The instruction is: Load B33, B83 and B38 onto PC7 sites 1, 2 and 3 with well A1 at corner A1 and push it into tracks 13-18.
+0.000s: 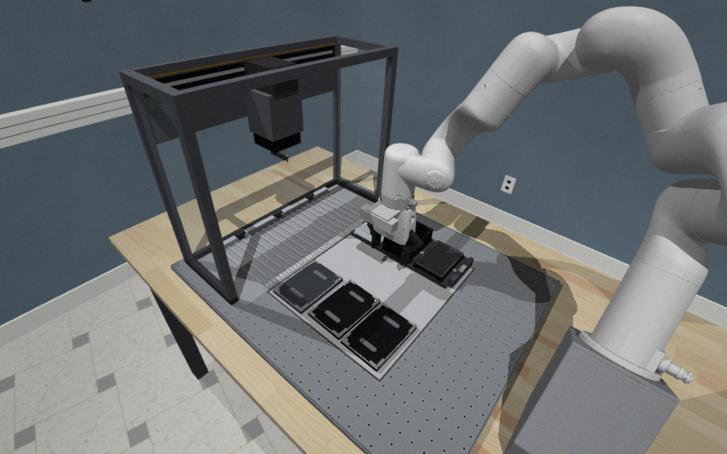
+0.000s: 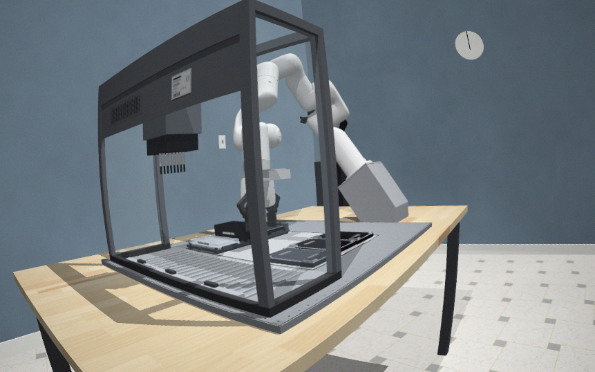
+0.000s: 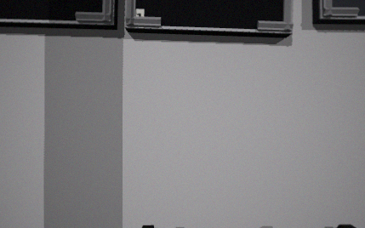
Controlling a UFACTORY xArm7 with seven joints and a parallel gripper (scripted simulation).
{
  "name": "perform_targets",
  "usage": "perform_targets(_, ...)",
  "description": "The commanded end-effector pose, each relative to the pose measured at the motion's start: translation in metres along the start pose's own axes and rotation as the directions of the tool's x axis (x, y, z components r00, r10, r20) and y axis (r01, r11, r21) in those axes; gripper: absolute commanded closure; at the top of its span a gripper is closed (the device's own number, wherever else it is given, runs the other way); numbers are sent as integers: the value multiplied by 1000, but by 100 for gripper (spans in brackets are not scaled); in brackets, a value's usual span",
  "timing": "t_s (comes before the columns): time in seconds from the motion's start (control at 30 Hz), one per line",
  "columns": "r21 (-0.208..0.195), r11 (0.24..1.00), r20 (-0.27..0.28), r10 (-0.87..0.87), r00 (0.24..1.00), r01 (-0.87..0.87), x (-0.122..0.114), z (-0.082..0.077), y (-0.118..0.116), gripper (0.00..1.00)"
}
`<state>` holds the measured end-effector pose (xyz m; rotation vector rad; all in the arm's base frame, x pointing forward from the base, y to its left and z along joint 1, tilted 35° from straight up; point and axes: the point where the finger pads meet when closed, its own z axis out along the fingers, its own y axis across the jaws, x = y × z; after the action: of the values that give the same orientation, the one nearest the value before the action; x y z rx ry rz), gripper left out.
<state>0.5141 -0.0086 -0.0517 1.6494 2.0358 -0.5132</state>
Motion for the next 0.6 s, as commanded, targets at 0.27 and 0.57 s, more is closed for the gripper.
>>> perform_targets(0.27, -3, 1000, -1, 0, 1000, 0, 1, -18, 1, 0)
perform_targets(0.57, -3, 1000, -1, 0, 1000, 0, 1, -30, 1, 0)
